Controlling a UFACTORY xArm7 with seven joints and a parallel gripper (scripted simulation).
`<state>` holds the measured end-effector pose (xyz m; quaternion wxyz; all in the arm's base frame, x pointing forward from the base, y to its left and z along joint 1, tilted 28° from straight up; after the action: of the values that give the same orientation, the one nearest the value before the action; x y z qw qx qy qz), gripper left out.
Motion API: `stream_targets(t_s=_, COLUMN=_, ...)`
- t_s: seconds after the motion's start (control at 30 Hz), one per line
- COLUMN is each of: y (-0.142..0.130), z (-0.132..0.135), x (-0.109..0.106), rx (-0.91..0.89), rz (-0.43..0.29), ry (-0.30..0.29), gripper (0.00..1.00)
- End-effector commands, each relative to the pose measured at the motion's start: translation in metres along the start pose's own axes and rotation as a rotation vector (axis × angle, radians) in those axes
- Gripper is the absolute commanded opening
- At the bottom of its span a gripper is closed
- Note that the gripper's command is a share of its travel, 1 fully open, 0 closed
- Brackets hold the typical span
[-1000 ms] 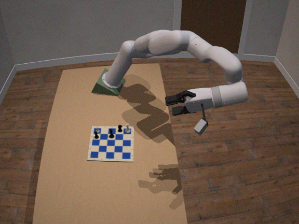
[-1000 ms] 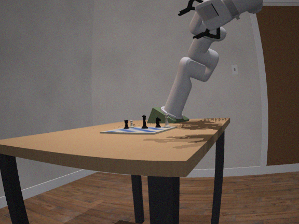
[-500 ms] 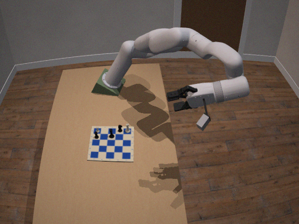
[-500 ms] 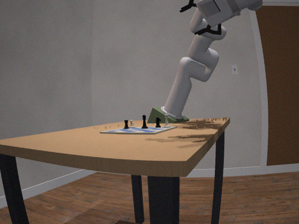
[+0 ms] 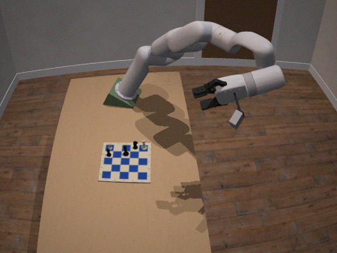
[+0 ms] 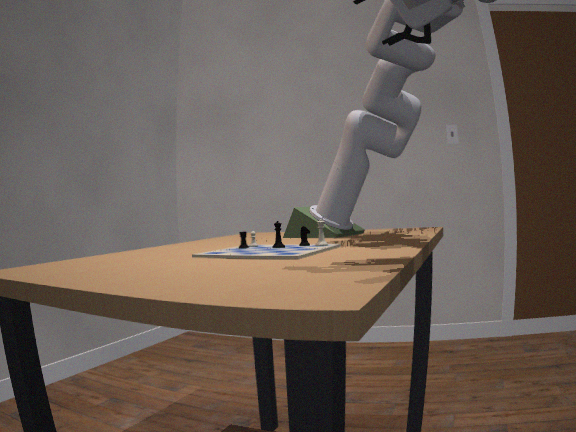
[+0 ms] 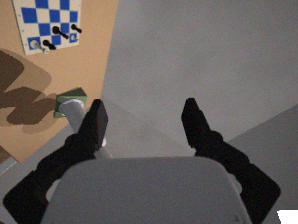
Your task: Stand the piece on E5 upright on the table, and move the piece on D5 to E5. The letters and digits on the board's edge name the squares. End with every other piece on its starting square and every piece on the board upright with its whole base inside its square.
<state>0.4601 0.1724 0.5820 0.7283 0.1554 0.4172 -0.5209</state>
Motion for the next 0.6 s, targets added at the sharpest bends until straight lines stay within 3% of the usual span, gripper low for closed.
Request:
stream_targets(t_s=0.0, y=-0.034, z=0.023, x=-0.019, rx=-0.018, rz=0.055, ry=0.018, gripper=1.0)
stream_targets(t_s=0.33, y=-0.034, z=0.023, x=-0.019, rx=-0.018, rz=0.055, ry=0.018, gripper=1.0)
stream_targets(t_s=0.4, y=-0.076, z=0.049, x=-0.035, rx=-0.051, rz=0.121, ry=0.045, gripper=1.0)
stream_targets(t_s=0.57, y=-0.076, z=0.049, x=-0.035, rx=-0.051, rz=0.121, ry=0.045, gripper=1.0)
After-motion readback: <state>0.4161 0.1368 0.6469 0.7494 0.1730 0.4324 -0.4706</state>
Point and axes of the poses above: the point where the finger pads meet when closed, its own x axis out along the fingers, its own z axis across the jaws, y = z × x, the point moved 8 cm from there along -x, back along the fingers, and after that the axes turned 4 degrees about -x, right-handed, at the moved point
